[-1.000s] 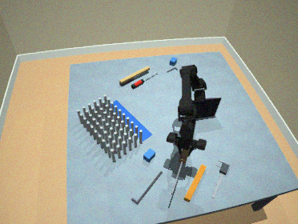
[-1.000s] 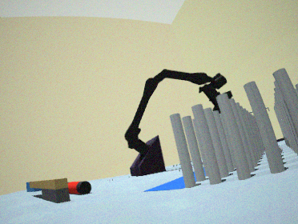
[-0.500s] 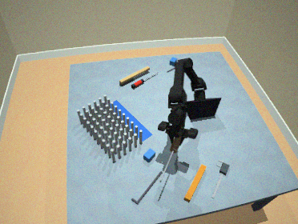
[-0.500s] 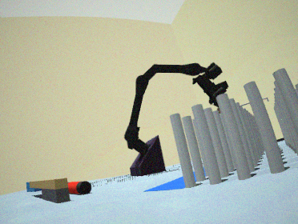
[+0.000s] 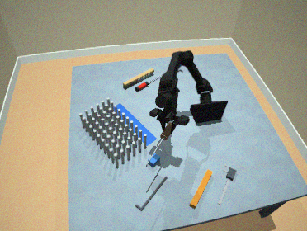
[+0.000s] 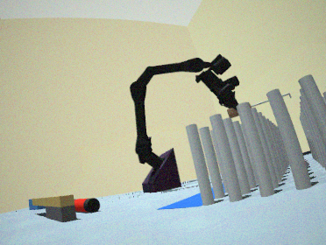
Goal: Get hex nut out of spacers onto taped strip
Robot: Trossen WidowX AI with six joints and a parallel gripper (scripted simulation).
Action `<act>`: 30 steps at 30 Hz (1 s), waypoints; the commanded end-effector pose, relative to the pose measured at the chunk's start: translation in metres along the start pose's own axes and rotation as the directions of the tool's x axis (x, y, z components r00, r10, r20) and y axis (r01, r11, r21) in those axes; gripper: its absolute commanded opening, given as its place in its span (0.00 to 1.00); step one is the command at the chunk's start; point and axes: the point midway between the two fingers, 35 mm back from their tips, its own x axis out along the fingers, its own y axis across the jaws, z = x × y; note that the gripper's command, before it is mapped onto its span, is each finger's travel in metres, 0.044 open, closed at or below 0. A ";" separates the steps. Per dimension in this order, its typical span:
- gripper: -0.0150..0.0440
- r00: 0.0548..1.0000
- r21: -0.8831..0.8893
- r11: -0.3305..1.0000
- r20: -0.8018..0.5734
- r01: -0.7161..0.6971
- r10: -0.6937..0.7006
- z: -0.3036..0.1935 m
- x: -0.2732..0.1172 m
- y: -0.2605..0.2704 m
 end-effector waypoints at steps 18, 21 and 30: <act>0.25 0.998 0.104 0.993 0.027 0.051 -0.054 -0.066 -0.061 -0.107; 0.25 0.998 0.120 0.991 0.028 0.060 -0.064 -0.079 -0.068 -0.119; 0.25 0.995 0.169 0.982 0.025 0.088 -0.094 -0.121 -0.088 -0.153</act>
